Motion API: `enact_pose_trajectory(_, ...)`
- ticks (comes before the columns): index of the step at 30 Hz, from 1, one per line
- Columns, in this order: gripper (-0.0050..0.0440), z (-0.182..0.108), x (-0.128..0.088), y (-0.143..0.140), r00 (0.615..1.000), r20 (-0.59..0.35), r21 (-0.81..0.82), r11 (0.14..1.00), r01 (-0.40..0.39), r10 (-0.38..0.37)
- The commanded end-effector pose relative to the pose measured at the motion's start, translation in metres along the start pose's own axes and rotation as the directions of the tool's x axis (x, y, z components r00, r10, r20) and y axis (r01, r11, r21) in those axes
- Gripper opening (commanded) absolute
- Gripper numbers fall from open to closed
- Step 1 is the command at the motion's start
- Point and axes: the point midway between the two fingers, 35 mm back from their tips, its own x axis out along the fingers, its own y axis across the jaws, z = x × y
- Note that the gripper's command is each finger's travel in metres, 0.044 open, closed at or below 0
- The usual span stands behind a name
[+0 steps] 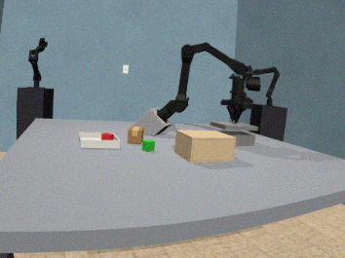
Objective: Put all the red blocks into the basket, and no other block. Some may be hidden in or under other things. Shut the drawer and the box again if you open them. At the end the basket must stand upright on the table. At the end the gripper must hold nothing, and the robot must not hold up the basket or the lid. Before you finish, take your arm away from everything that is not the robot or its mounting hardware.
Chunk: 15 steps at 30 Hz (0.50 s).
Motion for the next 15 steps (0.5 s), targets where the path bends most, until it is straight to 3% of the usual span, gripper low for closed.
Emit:
enact_pose_trajectory(1,0.0000,0.000,0.001,0.000,1.000,0.002,-0.005,1.000,-0.002,0.002)
enact_pose_trajectory(15,0.0000,0.001,0.026,0.002,1.000,0.002,-0.014,1.000,-0.002,0.002)
